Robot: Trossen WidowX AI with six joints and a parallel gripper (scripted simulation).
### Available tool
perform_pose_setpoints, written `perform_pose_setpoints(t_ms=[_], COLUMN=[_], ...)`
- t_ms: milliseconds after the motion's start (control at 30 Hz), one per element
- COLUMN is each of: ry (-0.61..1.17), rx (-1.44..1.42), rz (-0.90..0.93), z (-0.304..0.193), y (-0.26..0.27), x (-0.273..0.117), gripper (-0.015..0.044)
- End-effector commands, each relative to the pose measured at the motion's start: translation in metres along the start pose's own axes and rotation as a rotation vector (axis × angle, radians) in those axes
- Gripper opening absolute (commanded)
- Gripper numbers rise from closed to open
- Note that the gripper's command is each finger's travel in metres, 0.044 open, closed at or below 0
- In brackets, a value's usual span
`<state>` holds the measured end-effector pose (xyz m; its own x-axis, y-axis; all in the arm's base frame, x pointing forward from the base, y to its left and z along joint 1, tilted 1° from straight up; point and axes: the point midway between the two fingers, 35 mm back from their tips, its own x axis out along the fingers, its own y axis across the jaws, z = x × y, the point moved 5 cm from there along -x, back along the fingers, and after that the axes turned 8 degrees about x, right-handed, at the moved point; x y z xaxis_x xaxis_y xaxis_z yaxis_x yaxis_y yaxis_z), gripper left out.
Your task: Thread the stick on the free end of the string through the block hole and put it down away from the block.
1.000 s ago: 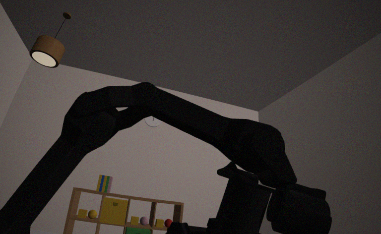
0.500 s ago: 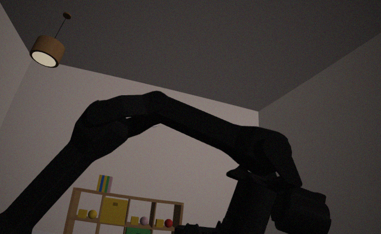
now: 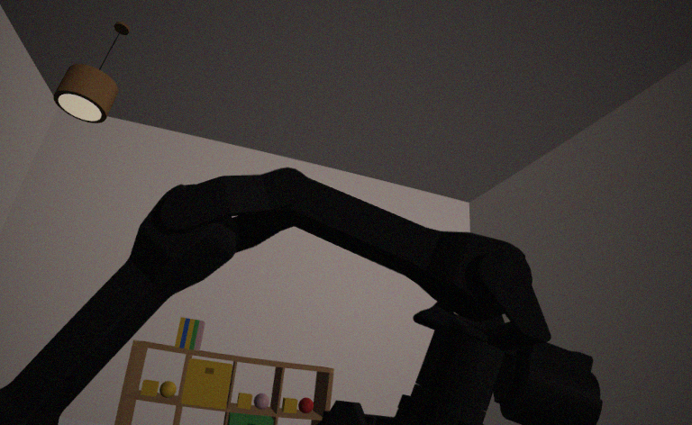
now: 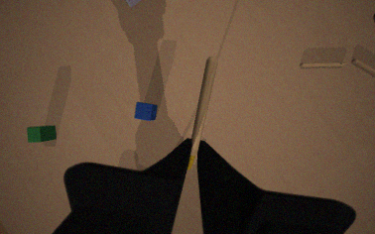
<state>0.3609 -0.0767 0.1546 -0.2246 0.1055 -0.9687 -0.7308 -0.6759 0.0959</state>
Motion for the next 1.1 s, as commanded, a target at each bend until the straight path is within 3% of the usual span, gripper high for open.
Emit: perform_pose_setpoints(t_ms=[0, 1067], ry=[-0.001, 0.029], rx=[0.132, 1.236], rz=[0.009, 0.016], z=[-0.0003, -0.0002], y=[-0.0001, -0.0027], x=[0.0010, 0.0006], gripper=[0.0000, 0.0000])
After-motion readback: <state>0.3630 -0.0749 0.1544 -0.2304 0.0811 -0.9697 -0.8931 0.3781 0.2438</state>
